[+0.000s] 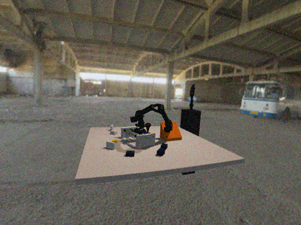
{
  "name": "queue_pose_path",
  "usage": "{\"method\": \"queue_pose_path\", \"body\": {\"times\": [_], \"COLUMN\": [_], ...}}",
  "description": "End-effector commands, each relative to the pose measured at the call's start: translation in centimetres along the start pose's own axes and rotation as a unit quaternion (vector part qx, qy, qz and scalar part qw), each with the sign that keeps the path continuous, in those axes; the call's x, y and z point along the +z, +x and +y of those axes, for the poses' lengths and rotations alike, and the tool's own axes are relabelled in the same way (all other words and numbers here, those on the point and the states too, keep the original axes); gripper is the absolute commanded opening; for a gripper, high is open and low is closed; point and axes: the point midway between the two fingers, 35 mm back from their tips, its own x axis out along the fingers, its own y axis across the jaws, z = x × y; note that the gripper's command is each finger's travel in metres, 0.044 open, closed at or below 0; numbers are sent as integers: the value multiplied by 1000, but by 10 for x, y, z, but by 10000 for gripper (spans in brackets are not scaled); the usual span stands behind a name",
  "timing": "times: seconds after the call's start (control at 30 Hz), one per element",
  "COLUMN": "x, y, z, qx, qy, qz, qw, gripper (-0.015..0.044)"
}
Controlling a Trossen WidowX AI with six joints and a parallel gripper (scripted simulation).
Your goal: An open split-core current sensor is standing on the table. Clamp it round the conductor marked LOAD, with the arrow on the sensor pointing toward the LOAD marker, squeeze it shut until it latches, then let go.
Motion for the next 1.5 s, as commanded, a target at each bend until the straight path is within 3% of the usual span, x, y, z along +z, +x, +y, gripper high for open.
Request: {"method": "queue_pose_path", "body": {"times": [0.0,1.47], "x": [0,-1], "y": [3,-10], "z": [-3,-25], "qx": [-27,-33], "qy": [1,1], "qz": [-1,-1], "qw": [1000,999], "gripper": [440,440]}}
